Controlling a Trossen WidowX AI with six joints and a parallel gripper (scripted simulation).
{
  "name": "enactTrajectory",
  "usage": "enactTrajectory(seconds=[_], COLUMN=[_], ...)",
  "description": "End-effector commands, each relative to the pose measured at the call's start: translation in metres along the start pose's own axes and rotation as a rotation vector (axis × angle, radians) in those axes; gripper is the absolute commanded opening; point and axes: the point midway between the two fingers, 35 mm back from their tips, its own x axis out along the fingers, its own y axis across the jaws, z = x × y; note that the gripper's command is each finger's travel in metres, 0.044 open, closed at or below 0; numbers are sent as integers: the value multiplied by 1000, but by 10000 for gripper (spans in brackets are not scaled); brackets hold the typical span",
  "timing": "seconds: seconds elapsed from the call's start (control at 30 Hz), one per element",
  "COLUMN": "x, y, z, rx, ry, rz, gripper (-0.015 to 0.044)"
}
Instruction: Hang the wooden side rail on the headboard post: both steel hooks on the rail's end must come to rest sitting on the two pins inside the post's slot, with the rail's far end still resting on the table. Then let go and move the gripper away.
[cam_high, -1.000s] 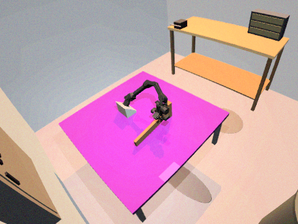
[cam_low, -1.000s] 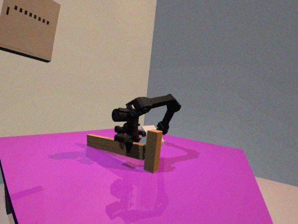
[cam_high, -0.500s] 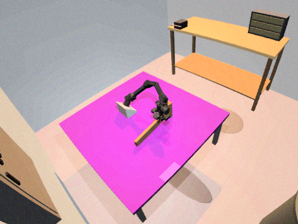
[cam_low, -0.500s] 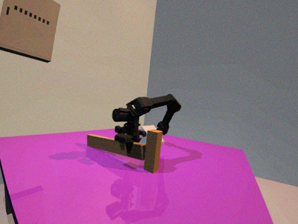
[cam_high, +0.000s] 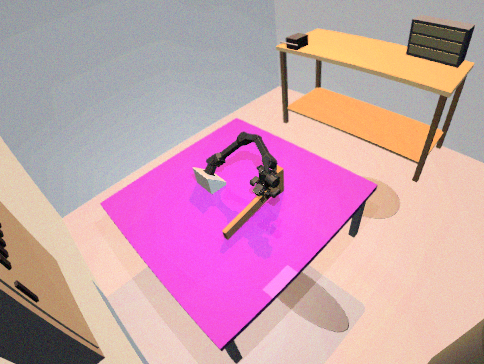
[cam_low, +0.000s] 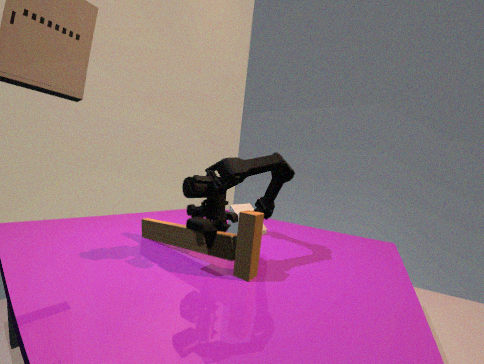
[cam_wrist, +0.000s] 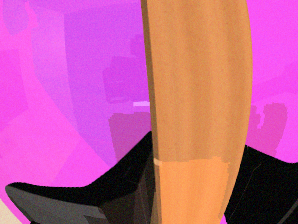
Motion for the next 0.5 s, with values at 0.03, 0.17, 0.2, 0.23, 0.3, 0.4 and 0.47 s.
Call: enactTrajectory(seconds=[0.03,0.17,0.2,0.23,0.3,0.4,0.47], x=[-8,-8,-8,-8,-8,-8,-8], y=[2,2,2,2,2,1,1], z=[-3,-4,-4,-4,-4,-5,-5], rx=[-4,-4,-4,-4,-4,-4,-4], ry=[-1,-1,-1,-1,-1,-1,-1], rz=[23,23,23,23,23,23,23], gripper=[0,0,0,0,0,0,0])
